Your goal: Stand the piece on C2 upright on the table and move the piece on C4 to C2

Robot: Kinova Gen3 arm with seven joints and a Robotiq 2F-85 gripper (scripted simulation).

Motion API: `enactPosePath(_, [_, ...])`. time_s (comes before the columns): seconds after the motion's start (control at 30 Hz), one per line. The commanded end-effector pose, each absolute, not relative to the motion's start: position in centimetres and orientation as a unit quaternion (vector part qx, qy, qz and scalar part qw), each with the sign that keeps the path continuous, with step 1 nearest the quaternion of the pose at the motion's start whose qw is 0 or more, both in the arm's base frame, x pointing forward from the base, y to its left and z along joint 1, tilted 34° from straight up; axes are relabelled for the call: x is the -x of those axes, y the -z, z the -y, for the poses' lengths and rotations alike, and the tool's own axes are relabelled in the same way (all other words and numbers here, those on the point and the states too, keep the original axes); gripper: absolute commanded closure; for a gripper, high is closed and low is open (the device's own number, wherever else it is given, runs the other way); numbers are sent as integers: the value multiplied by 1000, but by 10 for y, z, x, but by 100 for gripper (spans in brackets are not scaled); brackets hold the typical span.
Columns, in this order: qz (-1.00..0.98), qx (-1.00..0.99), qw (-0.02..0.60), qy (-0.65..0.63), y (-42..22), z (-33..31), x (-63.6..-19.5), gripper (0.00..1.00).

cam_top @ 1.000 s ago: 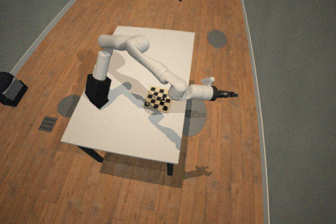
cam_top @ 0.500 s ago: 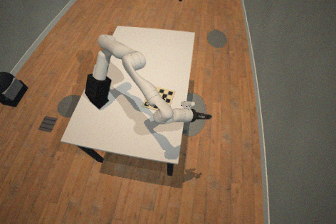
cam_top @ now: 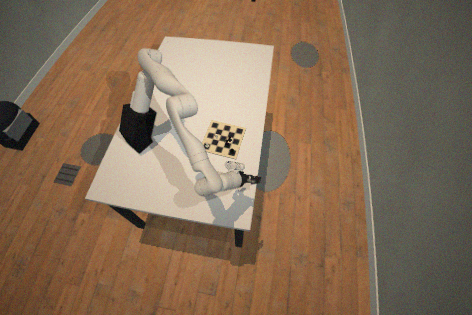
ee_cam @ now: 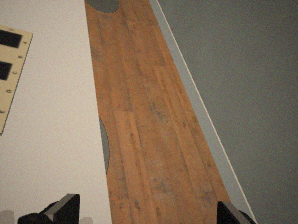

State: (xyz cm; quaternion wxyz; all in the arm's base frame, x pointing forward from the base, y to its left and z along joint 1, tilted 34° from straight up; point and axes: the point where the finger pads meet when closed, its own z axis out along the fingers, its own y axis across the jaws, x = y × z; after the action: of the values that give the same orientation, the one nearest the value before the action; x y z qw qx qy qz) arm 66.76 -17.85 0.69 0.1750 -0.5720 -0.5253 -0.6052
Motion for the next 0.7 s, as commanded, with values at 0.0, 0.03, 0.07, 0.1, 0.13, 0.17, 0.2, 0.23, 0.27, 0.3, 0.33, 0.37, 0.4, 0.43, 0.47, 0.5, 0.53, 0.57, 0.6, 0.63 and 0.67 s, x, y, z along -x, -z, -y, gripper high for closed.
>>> enactPosePath(0.0, [526, 572, 212, 592, 38, 164, -636, 0])
enactPosePath(0.03, [526, 572, 212, 592, 38, 164, -636, 0])
enactPosePath(0.07, [531, 569, 227, 585, 51, 158, -622, 0])
enactPosePath(0.1, [535, 566, 241, 579, 64, 153, -609, 0])
enactPosePath(0.13, [539, 563, 254, 573, 75, 148, -596, 0])
enactPosePath(0.17, [539, 563, 254, 573, 75, 148, -596, 0])
enactPosePath(0.2, [539, 563, 254, 573, 75, 148, -596, 0])
enactPosePath(0.23, [542, 560, 267, 567, 85, 143, -584, 0])
enactPosePath(0.27, [545, 556, 279, 562, 94, 139, -572, 0])
enactPosePath(0.3, [548, 553, 290, 557, 102, 134, -561, 0])
enactPosePath(0.33, [550, 550, 301, 552, 110, 131, -550, 0])
enactPosePath(0.37, [551, 547, 311, 548, 116, 127, -541, 0])
enactPosePath(0.4, [553, 545, 320, 544, 122, 124, -532, 0])
enactPosePath(0.43, [554, 542, 328, 540, 127, 121, -523, 0])
enactPosePath(0.47, [555, 540, 336, 537, 132, 118, -516, 0])
enactPosePath(0.5, [556, 538, 343, 534, 136, 116, -509, 0])
enactPosePath(0.53, [556, 536, 349, 531, 140, 114, -503, 0])
enactPosePath(0.57, [557, 534, 354, 529, 143, 112, -498, 0])
enactPosePath(0.6, [557, 532, 359, 527, 145, 111, -493, 0])
enactPosePath(0.63, [557, 531, 363, 525, 147, 109, -489, 0])
enactPosePath(0.67, [558, 530, 366, 524, 149, 108, -486, 0])
